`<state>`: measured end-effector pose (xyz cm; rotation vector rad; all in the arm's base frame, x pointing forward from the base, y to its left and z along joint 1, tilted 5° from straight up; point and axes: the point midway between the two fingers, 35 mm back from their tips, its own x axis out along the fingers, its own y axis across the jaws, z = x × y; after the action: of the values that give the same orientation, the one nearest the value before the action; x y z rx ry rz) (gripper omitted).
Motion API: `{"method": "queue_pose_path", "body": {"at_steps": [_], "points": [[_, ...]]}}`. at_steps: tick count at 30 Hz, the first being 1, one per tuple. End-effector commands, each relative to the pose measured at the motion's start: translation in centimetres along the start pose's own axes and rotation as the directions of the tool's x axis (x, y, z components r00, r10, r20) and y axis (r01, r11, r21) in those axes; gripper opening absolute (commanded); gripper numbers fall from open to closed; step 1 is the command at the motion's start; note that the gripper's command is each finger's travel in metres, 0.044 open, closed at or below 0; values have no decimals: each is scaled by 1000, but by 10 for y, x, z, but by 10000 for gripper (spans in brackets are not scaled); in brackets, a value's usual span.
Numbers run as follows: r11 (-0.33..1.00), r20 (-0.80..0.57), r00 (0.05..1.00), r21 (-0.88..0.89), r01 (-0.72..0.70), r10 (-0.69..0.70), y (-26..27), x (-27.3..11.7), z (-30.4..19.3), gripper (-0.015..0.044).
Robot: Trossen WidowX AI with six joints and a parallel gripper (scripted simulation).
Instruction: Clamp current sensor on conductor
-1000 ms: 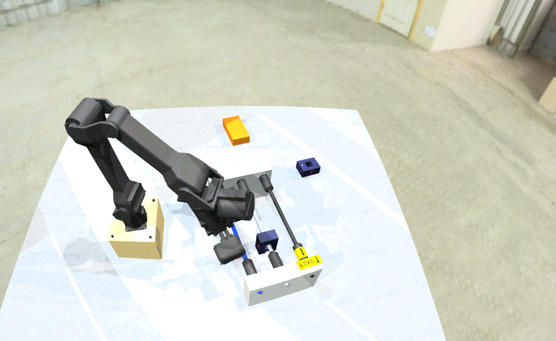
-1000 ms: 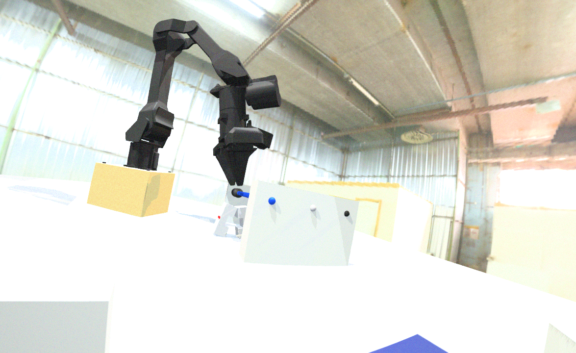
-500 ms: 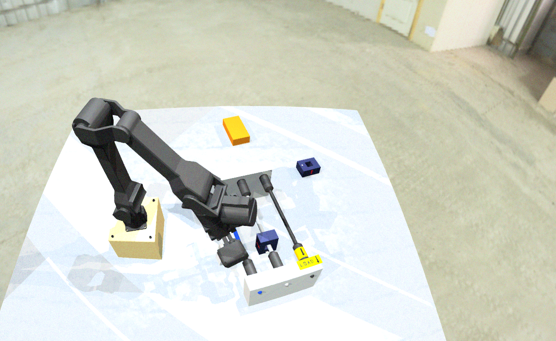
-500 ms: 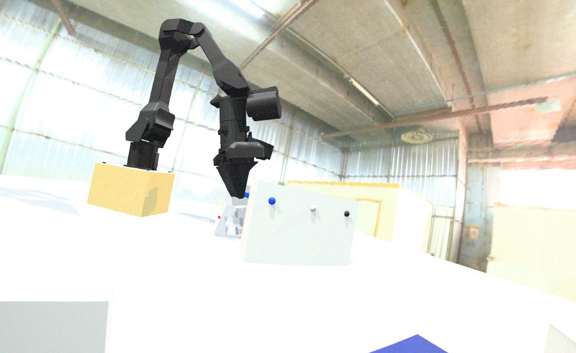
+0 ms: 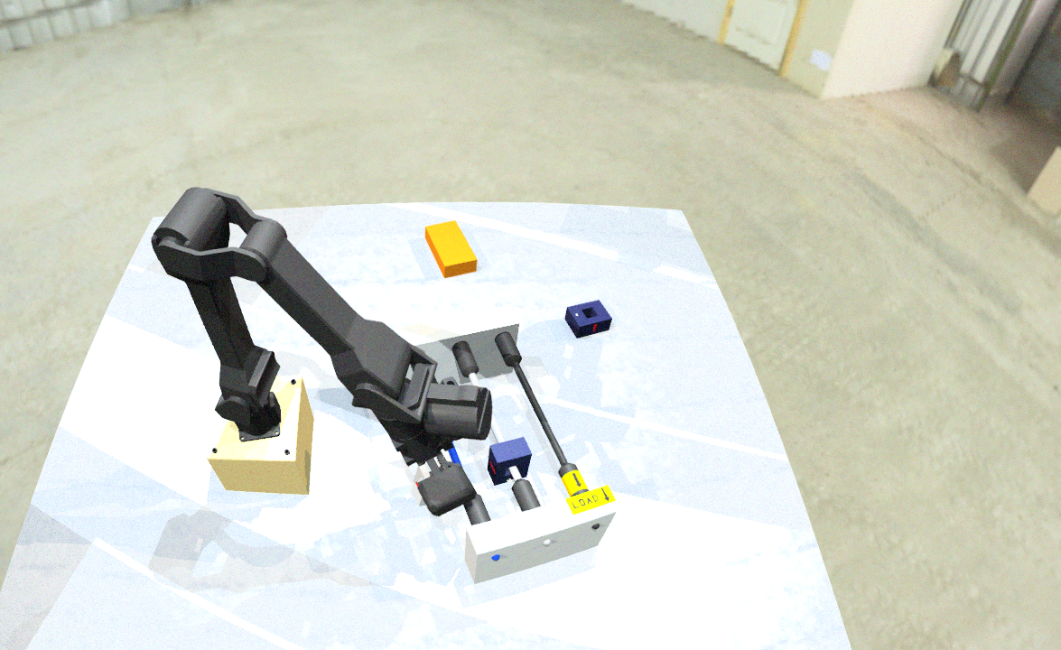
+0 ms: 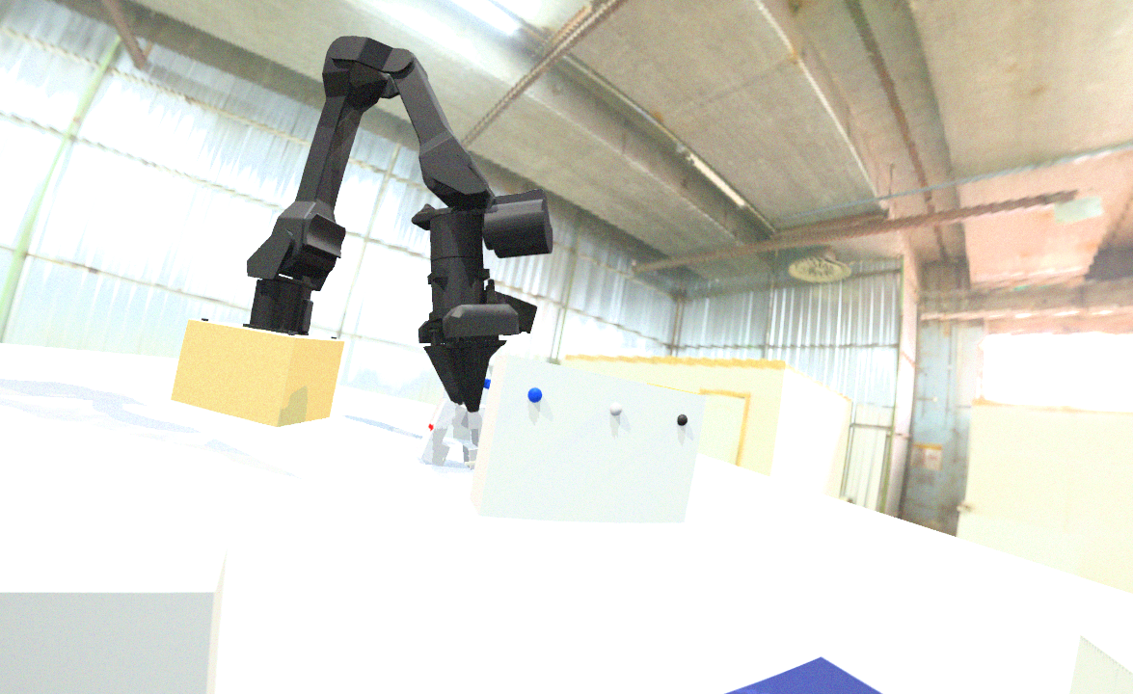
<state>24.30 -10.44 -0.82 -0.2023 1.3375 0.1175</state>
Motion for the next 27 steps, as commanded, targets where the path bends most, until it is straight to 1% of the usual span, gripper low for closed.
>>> {"method": "queue_pose_path", "body": {"at_steps": [1,2,7,20,22,23,27], "points": [[1000,-9,1000,7,-9,9,2,4,-3,286],[1000,-9,1000,7,-9,9,2,4,-3,286],[1000,-1,1000,0,-1,1,0,1,0,155],[1000,-1,1000,0,-1,1,0,1,0,68],[1000,-5,1000,4,-5,5,1,0,-1,15],[1000,-7,1000,6,-8,8,2,-1,-1,0],[1000,-9,1000,7,-9,9,2,-2,-3,0]]}}
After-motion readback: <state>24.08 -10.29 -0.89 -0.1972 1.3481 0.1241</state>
